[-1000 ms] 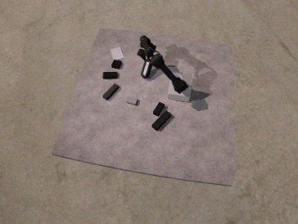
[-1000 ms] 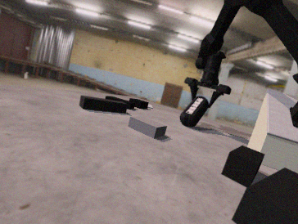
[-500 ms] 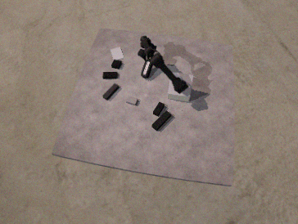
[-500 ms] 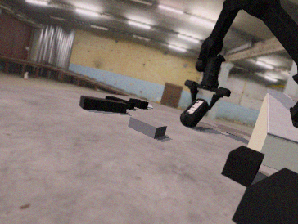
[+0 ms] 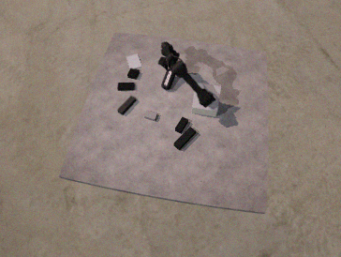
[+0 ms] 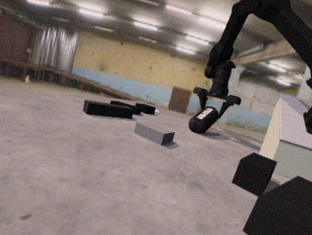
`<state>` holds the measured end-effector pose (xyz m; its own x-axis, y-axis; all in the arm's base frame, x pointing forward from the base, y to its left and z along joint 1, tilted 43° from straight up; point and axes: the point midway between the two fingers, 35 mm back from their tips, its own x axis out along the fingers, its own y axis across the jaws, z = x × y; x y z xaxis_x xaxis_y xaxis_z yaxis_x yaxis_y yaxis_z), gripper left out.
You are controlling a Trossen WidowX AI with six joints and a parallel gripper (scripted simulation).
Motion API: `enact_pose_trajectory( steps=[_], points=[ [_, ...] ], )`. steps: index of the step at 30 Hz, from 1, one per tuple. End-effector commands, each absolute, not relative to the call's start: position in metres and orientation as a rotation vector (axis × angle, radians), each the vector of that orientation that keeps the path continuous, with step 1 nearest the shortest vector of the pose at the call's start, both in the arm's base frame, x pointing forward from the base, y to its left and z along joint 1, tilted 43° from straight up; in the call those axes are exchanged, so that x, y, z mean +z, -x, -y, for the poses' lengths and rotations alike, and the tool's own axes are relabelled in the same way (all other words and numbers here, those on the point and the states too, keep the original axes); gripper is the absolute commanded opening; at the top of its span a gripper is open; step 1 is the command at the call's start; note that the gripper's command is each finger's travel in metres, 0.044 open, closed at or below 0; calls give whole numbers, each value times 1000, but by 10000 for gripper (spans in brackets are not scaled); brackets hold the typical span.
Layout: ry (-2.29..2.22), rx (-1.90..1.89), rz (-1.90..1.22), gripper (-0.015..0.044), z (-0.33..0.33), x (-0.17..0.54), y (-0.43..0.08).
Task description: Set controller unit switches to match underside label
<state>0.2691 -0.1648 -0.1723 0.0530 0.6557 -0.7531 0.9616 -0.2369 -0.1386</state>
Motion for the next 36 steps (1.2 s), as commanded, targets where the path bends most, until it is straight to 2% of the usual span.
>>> enact_pose_trajectory(
  steps=[1, 36],
  points=[
    [-1940, -1013, -1639, 338, 158, -177, -269],
    [-1940, -1012, -1639, 338, 147, -203, -268]
  ],
)
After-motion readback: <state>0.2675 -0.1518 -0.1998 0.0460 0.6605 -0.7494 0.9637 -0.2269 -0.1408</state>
